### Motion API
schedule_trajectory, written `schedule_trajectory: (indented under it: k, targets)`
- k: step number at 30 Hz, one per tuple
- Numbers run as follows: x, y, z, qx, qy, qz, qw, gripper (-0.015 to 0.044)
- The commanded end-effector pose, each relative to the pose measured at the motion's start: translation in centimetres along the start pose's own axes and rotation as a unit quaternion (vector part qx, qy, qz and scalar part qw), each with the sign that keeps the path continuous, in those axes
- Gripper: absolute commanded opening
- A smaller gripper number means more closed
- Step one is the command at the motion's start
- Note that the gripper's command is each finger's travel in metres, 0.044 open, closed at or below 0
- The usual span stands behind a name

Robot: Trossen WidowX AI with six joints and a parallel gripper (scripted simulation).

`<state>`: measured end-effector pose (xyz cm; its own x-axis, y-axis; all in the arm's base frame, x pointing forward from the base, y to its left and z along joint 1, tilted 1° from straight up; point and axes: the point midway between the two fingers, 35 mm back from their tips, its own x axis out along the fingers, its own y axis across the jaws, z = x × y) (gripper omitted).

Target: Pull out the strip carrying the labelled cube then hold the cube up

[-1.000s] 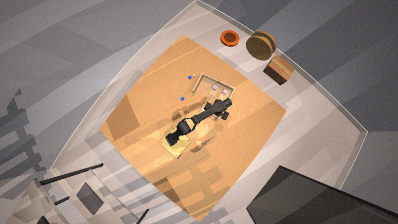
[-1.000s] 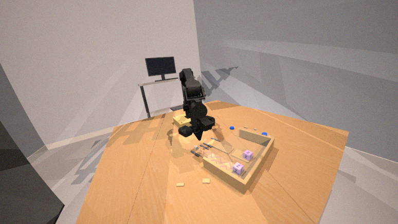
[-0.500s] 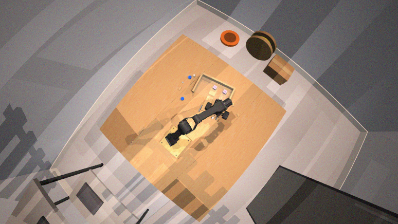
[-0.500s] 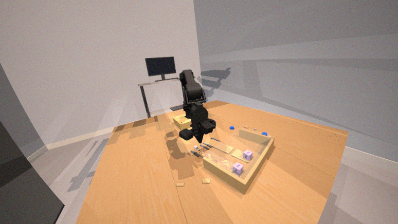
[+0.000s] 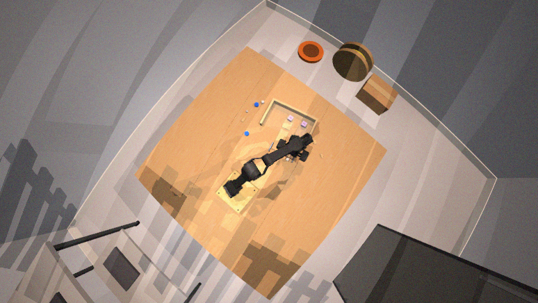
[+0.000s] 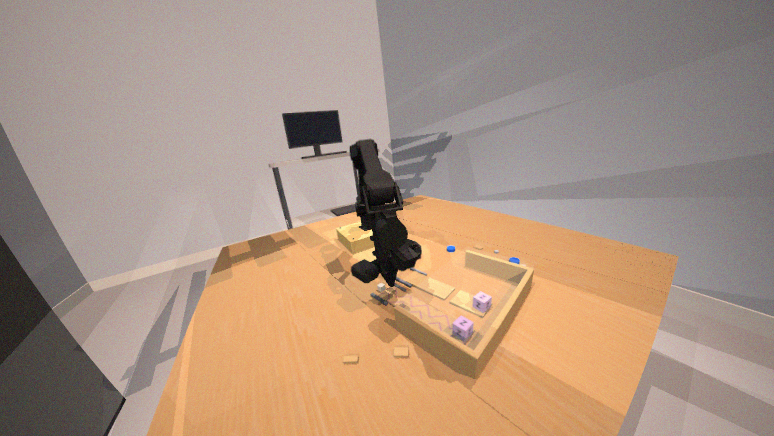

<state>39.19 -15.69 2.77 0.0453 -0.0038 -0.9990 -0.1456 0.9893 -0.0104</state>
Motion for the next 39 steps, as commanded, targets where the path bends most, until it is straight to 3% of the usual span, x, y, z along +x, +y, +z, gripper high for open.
schedule_trajectory:
  k: [1, 14, 39]
  targets:
    - [0.9, 0.1, -0.2, 0.002, 0.005, 0.001, 1.000, 0.0000]
    - [2.9, 0.3, -0.4, 0.002, 0.005, 0.001, 1.000, 0.0000]
    - [3.0, 0.3, -0.4, 0.002, 0.005, 0.001, 1.000, 0.0000]
